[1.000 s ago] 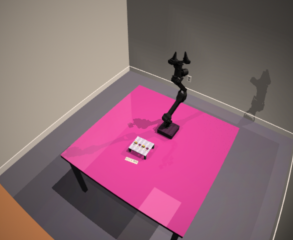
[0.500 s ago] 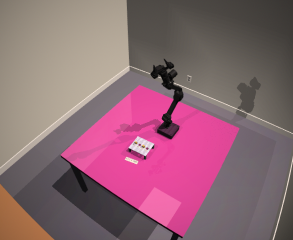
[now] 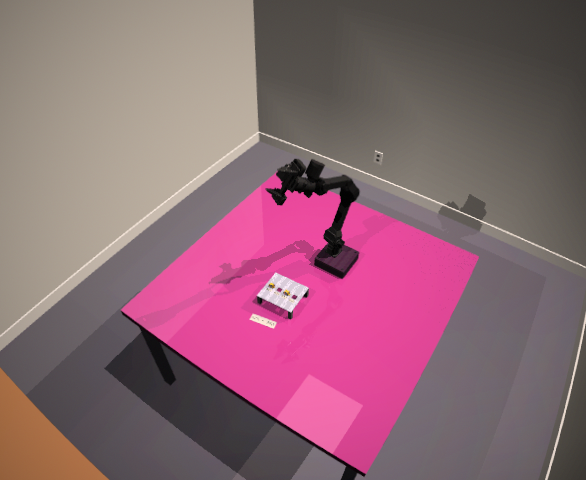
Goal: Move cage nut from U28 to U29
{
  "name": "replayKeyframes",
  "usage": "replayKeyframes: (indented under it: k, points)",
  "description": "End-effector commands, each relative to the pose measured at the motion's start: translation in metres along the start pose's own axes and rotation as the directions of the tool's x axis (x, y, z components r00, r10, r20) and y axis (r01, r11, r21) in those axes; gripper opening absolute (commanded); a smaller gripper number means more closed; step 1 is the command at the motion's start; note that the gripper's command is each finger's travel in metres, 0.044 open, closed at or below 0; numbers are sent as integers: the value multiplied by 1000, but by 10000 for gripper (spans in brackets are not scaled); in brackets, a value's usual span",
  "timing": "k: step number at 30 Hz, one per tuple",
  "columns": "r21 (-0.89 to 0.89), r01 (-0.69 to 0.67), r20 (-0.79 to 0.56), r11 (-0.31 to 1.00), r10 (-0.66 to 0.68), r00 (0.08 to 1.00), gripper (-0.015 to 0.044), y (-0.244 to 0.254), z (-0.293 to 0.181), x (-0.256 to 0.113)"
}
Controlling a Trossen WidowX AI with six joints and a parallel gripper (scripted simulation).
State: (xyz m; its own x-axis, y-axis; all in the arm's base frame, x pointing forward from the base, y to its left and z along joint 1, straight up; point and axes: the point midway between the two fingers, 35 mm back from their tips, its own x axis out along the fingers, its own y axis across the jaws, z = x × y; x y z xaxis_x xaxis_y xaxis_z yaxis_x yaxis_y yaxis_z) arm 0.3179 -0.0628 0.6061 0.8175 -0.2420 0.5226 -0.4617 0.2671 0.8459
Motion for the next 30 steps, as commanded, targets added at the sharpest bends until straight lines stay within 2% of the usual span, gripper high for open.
replayKeyframes:
  k: [1,7,13,18,22,26,30]
  points:
    - [-6,152,-54,988,-153,987,440,-50,-19,9]
    - [-63,438,-149,897,-442,884,440,-144,-54,8]
    - [-148,694,-221,704,-708,671,440,-236,-86,-18]
    - [-234,851,-251,471,-874,415,440,-304,-106,-59]
    - [-307,920,-248,243,-954,169,440,-348,-118,-103]
    - [-378,926,-219,-6,-971,-96,440,-381,-125,-153]
    - [-435,864,-166,-252,-921,-352,440,-399,-127,-204]
